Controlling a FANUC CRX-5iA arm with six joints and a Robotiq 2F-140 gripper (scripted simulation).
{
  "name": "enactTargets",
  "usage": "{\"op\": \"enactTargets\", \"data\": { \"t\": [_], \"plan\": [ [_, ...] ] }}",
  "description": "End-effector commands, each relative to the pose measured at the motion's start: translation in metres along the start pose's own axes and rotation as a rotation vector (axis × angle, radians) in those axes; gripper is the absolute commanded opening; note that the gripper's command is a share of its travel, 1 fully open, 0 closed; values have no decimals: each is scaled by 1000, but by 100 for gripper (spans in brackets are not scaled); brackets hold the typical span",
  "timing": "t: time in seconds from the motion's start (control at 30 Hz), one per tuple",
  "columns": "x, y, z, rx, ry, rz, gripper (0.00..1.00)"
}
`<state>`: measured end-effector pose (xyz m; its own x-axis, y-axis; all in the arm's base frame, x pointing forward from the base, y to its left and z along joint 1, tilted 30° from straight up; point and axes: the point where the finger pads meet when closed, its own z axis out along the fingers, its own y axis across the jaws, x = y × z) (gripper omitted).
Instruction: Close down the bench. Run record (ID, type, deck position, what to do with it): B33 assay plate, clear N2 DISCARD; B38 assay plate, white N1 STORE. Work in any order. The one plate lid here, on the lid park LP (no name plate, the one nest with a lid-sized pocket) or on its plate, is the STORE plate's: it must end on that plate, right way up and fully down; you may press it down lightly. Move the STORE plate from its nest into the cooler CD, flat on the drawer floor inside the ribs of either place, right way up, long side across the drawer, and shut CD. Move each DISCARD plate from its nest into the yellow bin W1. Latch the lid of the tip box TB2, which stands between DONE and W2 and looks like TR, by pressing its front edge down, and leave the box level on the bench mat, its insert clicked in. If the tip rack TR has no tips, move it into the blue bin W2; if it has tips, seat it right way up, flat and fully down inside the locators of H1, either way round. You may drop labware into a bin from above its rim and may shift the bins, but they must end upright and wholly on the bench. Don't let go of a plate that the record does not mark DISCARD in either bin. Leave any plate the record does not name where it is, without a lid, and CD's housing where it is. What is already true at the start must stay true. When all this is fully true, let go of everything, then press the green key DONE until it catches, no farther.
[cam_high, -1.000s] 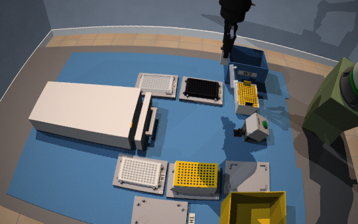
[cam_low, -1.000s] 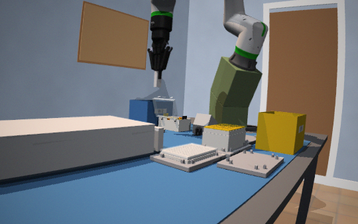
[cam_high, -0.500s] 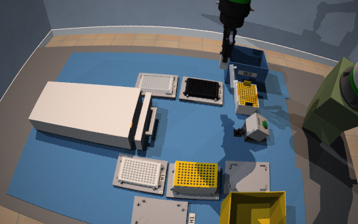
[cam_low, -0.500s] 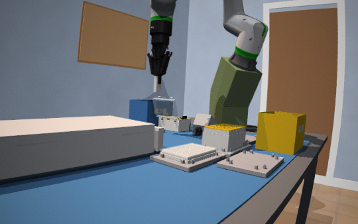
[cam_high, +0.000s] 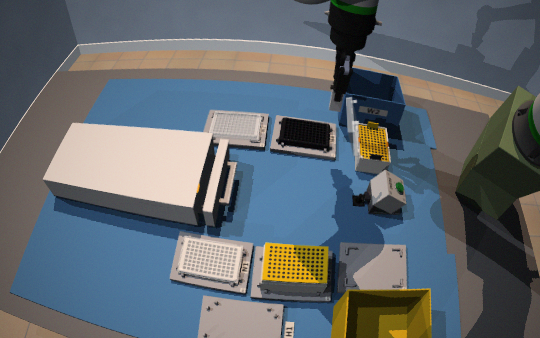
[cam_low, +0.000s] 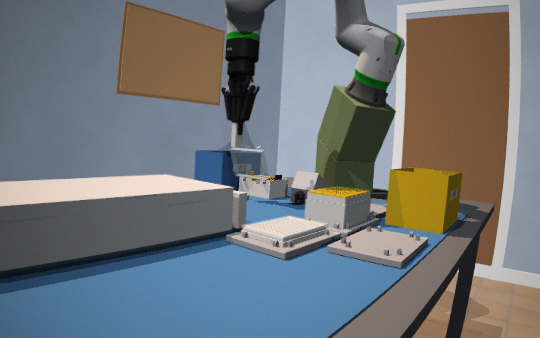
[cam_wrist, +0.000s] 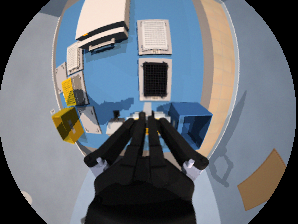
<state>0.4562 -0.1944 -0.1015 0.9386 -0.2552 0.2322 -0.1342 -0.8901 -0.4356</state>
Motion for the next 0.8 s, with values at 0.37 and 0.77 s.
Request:
{"op": "enactTargets", "data": {
  "t": [0.37, 0.77],
  "plan": [
    [0, 0, 20, 0, 0, 0, 0],
    [0, 0, 25, 0, 0, 0, 0]
  ]
}}
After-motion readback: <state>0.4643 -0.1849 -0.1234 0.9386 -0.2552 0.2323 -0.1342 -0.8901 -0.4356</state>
